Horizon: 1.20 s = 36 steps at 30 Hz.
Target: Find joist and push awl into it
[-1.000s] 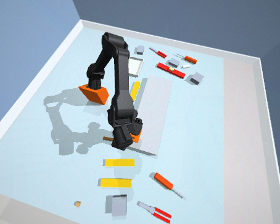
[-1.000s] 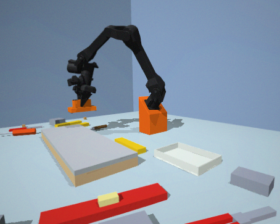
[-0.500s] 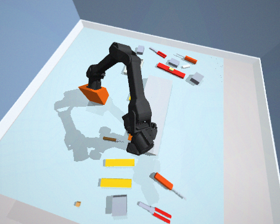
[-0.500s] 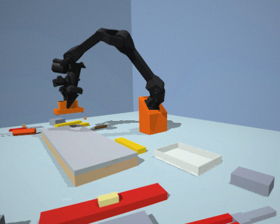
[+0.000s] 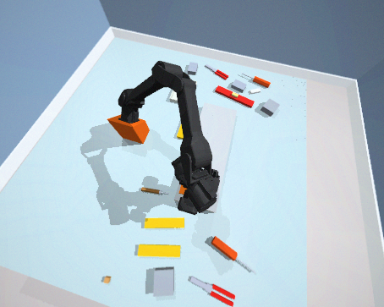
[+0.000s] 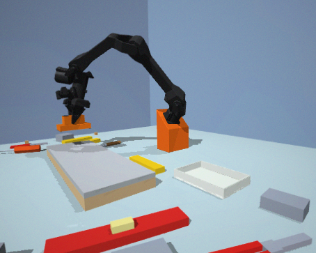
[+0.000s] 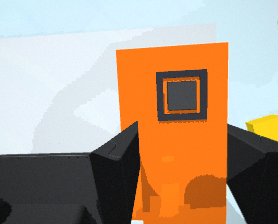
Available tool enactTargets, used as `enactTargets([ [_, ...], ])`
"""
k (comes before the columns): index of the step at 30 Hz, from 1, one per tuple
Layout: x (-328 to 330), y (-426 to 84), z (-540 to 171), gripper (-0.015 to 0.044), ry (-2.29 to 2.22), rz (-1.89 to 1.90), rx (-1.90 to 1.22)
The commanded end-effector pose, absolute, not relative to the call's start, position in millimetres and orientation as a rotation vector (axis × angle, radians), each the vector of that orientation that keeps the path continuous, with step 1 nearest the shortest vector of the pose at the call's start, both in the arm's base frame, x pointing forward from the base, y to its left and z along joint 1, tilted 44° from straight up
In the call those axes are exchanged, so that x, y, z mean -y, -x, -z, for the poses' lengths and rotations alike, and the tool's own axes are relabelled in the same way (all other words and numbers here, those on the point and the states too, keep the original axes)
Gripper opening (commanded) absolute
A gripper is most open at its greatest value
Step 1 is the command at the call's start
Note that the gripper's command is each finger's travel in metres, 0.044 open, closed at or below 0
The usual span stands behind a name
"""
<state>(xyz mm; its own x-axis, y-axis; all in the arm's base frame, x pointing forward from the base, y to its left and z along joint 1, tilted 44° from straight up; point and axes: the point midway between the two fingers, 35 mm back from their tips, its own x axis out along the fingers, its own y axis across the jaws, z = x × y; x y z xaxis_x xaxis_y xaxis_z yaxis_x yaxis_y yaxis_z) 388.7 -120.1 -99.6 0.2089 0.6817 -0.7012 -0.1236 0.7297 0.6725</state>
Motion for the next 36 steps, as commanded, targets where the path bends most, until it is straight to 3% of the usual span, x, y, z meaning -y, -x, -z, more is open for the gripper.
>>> enactTargets([
  [1,115,-390,105,0.0000,-0.547,-0.597,-1.236],
  [36,74,-386,149,0.0000,-0.549,-0.599,-1.235],
])
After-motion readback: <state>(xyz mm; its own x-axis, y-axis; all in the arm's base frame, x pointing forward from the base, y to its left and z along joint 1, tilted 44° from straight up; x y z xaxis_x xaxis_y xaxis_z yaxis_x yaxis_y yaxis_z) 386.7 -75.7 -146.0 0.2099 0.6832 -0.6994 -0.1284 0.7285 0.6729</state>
